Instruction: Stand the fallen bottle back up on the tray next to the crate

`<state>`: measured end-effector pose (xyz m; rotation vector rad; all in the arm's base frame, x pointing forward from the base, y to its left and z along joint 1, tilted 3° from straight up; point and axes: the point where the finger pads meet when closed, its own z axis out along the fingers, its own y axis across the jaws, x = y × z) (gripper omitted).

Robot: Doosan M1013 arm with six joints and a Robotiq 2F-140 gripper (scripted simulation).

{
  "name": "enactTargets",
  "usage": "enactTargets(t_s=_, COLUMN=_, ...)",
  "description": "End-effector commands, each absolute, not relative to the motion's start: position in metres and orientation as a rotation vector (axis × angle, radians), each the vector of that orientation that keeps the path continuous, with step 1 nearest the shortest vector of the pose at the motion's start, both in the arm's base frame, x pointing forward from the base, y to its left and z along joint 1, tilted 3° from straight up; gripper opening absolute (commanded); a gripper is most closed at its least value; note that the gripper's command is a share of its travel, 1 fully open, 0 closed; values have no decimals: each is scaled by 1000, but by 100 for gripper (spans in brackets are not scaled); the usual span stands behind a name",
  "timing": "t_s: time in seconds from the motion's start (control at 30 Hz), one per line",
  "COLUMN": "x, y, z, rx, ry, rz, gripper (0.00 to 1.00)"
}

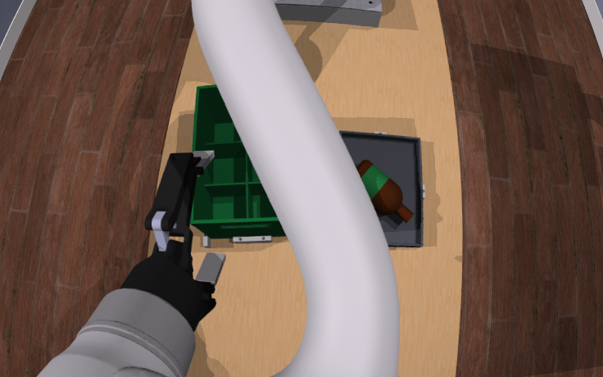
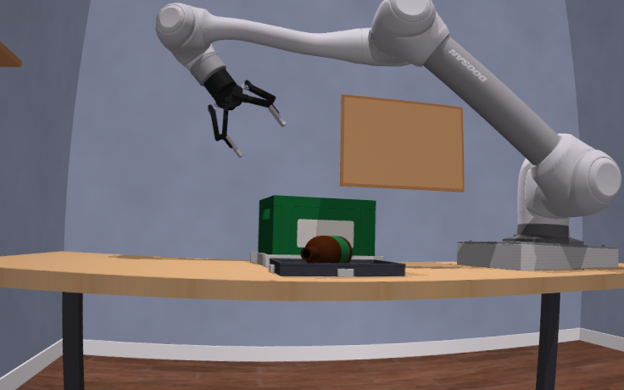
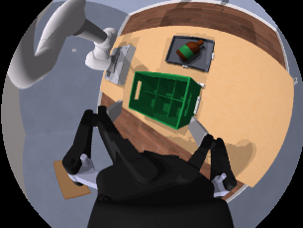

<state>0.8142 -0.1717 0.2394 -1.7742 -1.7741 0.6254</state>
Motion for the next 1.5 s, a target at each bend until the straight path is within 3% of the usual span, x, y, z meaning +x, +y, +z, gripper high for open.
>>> enactTargets(t_s=0.0, x=814, y=-172, z=240, rx=-1774, ry=-1774, rz=625, gripper=100)
enactTargets(t_s=0.63, x=815, y=-163, z=236, rx=-1805, ry=-1776, rz=627, gripper=100)
enactTargets(t_s=1.0, x=815, y=-36, z=185, rx=-2258, ry=-1726, rz=540, gripper=100)
enactTargets(t_s=1.1, x=815, y=-36, z=185, rx=-2258, ry=-1726, rz=540, gripper=100)
enactTargets(t_s=1.17, x=806, y=12, z=168, rx=-2416, ry=-1666, rz=457, gripper=100)
enactTargets(t_s=1.47, x=776, y=99, z=141, rx=-2680, ry=-1484, rz=241, gripper=100)
